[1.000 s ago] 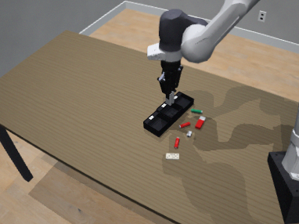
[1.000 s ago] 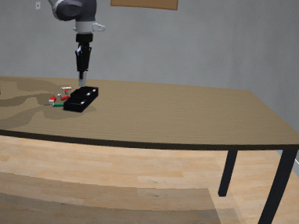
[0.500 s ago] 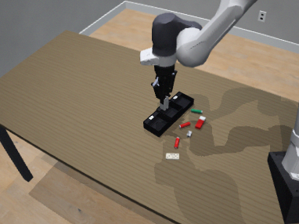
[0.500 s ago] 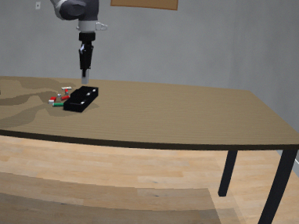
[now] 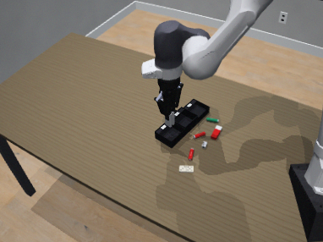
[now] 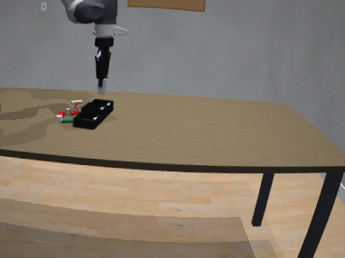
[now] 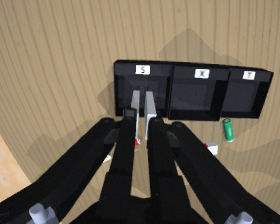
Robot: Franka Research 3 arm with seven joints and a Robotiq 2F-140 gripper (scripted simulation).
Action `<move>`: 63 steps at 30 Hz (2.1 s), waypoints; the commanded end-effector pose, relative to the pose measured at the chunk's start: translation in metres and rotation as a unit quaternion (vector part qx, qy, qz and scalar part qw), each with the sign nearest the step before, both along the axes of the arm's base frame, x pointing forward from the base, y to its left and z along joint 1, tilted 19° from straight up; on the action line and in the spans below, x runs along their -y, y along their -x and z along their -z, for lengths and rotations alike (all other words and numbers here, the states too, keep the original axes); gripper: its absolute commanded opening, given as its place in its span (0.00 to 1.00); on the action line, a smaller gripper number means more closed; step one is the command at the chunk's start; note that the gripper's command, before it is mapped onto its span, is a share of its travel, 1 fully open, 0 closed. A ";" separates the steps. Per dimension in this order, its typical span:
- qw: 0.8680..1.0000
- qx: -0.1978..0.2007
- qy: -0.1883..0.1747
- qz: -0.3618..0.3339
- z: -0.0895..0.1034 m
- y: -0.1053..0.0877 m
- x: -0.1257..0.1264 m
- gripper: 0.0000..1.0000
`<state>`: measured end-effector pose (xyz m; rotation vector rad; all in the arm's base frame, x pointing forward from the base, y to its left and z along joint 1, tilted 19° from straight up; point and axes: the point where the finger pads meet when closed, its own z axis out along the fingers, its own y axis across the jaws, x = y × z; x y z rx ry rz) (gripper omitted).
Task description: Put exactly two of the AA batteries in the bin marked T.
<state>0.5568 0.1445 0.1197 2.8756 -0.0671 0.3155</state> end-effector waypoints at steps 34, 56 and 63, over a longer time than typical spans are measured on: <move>1.000 0.003 -0.002 0.016 0.053 -0.012 0.015 0.05; 1.000 0.003 -0.002 0.016 0.053 -0.012 0.015 0.05; 1.000 0.003 -0.002 0.016 0.053 -0.012 0.015 0.05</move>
